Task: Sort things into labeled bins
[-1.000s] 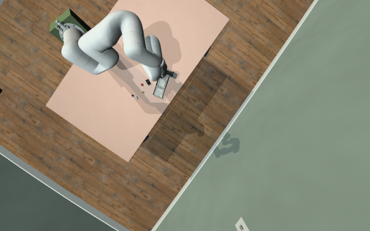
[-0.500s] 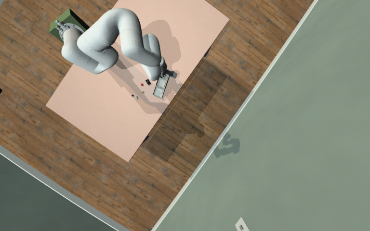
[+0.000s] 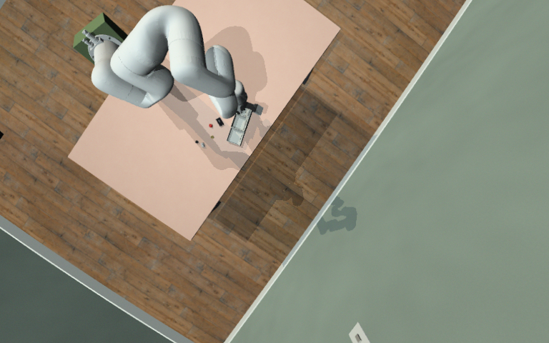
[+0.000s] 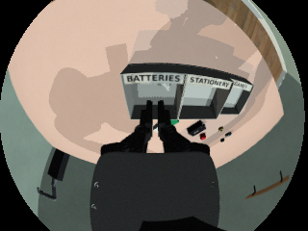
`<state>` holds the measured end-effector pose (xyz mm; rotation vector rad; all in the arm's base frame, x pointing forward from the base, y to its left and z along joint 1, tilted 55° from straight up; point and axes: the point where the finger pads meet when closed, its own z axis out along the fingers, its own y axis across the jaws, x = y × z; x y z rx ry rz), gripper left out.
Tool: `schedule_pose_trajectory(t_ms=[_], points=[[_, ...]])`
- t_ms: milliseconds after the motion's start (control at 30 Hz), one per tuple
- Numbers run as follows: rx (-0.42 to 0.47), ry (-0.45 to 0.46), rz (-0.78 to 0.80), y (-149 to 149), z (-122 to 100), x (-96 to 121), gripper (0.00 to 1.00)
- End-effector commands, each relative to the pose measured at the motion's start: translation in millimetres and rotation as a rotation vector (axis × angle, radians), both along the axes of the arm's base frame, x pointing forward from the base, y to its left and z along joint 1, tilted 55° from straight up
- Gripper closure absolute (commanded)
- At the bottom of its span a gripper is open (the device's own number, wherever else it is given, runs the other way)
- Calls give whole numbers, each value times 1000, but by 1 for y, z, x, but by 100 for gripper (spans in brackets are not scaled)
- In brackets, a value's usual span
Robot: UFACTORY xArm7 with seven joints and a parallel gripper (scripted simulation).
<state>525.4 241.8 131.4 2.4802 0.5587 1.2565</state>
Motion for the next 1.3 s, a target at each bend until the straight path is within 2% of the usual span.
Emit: schedule_pose_trajectory(t_ms=[0,200,433,500,767,1200,1233,1267], points=[[-1,-1,0,1,7,-9,93],[-1,-1,0,2,11,-15,93],[-1,-1,0,7,44,-62,93],[-1,-1,0,7,44,-62,93],[-1,-2,1,14,82,-116,93],[-1,-2,1,14,82,-116,93],[-42,3,29,6,78,-115,70],[-83,8,57,-1,74,-114,70]])
